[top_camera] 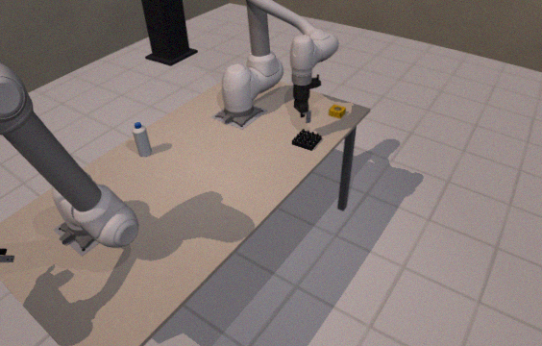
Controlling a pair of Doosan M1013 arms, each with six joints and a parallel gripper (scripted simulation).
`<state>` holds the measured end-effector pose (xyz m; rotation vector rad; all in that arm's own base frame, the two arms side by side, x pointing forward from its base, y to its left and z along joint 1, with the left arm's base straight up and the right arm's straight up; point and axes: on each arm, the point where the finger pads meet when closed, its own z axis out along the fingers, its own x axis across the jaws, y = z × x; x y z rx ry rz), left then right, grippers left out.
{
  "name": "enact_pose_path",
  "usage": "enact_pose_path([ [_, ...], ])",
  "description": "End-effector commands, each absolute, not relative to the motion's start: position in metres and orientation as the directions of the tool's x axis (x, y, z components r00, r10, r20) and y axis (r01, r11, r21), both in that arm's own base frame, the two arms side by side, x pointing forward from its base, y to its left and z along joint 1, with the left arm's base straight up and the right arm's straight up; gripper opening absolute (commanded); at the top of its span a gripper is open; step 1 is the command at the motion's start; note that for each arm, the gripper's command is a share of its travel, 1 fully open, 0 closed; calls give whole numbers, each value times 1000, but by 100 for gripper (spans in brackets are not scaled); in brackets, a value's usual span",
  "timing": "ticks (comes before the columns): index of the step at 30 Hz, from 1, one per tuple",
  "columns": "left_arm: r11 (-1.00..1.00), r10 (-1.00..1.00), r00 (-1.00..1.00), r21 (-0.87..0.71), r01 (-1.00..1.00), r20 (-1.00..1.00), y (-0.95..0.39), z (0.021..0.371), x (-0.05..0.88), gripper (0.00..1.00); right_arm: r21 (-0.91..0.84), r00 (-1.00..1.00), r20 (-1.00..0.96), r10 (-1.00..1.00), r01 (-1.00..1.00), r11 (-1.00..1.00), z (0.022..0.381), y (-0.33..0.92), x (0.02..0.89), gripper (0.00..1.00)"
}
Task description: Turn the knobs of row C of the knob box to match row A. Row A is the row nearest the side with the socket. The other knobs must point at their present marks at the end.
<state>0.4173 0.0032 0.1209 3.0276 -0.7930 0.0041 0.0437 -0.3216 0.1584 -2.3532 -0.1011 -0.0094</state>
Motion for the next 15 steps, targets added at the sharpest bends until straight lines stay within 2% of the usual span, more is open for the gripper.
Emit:
enact_pose_path([
  [1,-937,-349,937,0,-349,1,7,117,421,100,-706,997,38,70,76,-704,159,-322,44,100],
  [10,-1000,4,1000,0,4,1,13,107,429,100,-706,997,38,70,76,-704,159,-322,44,100],
  [15,-999,35,999,0,35,1,13,106,429,100,-706,997,38,70,76,-704,159,-322,44,100],
])
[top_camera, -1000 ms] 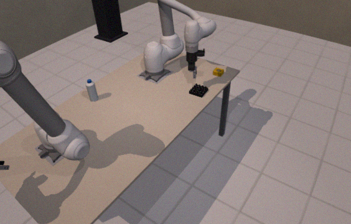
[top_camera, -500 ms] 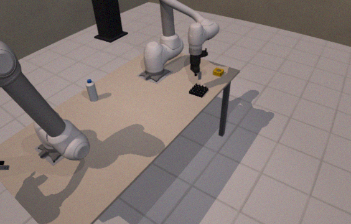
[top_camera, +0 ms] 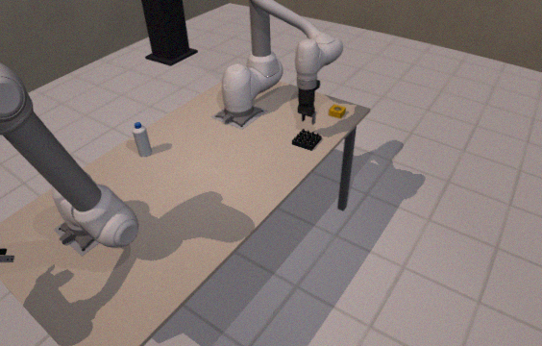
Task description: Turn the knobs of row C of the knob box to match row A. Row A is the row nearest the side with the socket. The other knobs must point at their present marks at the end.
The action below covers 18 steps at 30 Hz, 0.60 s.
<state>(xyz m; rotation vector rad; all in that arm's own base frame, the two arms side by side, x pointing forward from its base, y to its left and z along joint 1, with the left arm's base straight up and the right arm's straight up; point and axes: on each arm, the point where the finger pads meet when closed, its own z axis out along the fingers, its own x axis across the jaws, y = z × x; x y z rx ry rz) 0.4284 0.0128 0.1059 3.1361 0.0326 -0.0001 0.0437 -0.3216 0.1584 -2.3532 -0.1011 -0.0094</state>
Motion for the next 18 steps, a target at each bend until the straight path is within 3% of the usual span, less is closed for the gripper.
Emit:
enact_pose_path([
  [1,-999,36,999,0,36,1,13,106,429,100,-706,997,38,70,76,-704,159,-322,44,100],
  [2,-999,36,999,0,36,1,13,106,429,46,-706,997,38,70,76,-704,159,-322,44,100],
  [18,-999,36,999,0,36,1,13,106,429,46,-706,997,38,70,76,-704,159,-322,44,100],
])
